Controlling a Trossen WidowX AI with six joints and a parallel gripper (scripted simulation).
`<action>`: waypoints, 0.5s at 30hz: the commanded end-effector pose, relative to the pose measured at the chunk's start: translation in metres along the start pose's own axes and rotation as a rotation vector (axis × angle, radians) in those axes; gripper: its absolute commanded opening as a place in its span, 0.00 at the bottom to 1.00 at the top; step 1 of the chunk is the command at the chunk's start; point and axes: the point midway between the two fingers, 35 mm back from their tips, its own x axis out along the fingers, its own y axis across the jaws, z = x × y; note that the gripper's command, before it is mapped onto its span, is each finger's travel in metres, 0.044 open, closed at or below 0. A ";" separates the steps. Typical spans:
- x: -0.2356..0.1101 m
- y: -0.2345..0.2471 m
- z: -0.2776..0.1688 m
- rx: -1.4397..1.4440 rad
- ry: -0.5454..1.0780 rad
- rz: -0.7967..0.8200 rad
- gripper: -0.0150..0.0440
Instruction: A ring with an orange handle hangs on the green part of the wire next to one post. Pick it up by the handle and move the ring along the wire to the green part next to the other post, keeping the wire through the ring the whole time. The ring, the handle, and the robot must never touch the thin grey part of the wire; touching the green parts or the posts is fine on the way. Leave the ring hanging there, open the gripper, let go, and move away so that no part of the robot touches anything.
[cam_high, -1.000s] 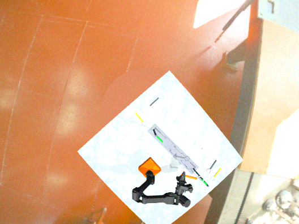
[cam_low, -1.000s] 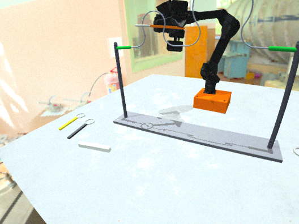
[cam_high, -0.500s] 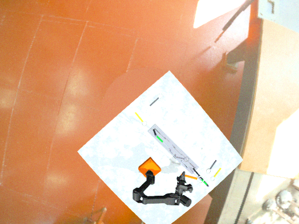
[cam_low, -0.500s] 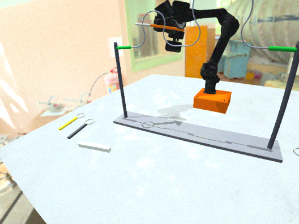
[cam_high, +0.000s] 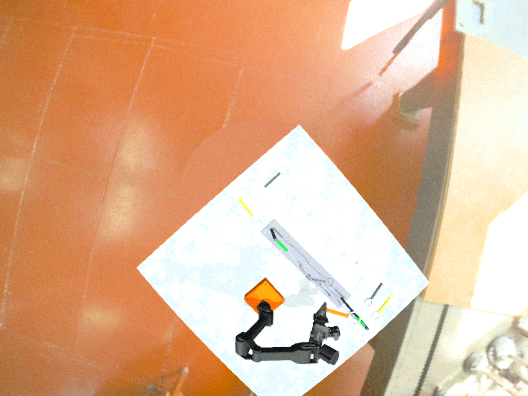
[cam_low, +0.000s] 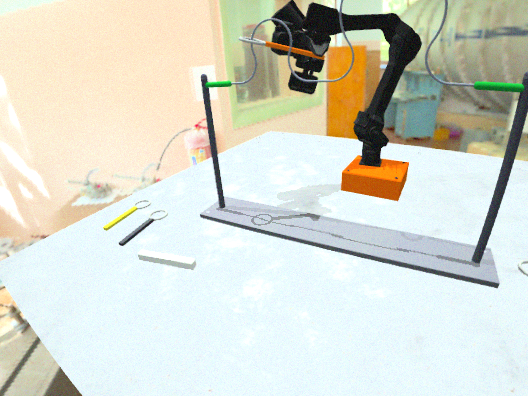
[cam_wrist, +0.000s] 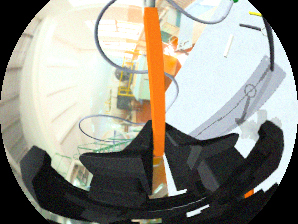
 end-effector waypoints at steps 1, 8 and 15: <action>-0.001 0.002 0.002 -0.047 -0.007 -0.019 0.00; -0.001 -0.002 0.002 -0.097 -0.009 -0.052 0.00; -0.001 -0.006 0.003 -0.152 -0.012 -0.086 0.00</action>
